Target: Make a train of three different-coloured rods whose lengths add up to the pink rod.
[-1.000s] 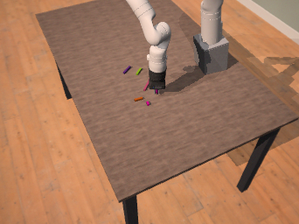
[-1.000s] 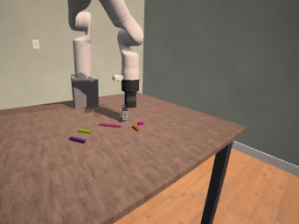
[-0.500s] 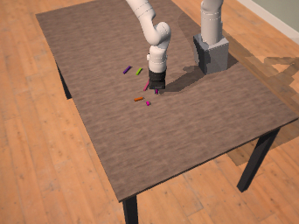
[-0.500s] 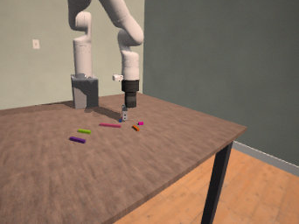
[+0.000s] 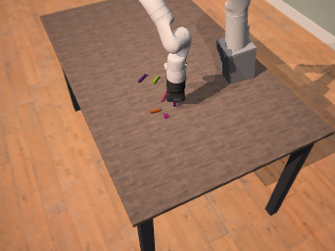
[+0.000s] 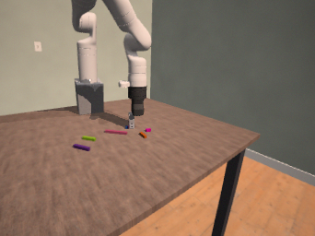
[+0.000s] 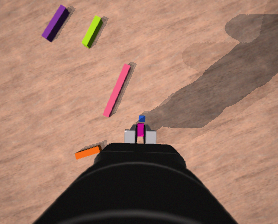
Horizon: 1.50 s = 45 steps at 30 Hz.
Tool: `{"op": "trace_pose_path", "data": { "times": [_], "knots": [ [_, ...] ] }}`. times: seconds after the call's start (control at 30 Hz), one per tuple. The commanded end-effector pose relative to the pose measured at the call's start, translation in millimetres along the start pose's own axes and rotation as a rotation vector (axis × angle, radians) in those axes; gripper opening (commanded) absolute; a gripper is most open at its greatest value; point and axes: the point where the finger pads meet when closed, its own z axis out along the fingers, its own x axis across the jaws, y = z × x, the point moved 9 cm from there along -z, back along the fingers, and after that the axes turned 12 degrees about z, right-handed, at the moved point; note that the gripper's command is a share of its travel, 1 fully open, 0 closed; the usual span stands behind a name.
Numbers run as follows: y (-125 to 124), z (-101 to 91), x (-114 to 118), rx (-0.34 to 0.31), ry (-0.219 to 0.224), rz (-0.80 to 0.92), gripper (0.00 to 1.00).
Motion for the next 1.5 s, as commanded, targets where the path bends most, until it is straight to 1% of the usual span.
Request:
{"op": "trace_pose_path", "data": {
  "times": [0.0, 1.33, 1.37, 1.43, 1.47],
  "knots": [
    [0.0, 1.3, 1.2, 0.001, 0.003, -0.001, 0.24],
    [-0.1, 2.1, 1.2, 0.001, 0.003, -0.001, 0.24],
    [-0.1, 2.1, 1.2, 0.001, 0.003, -0.001, 0.3],
    [-0.1, 2.1, 1.2, 0.001, 0.003, -0.001, 0.3],
    [-0.1, 2.1, 1.2, 0.001, 0.003, -0.001, 0.36]
  ]
}}
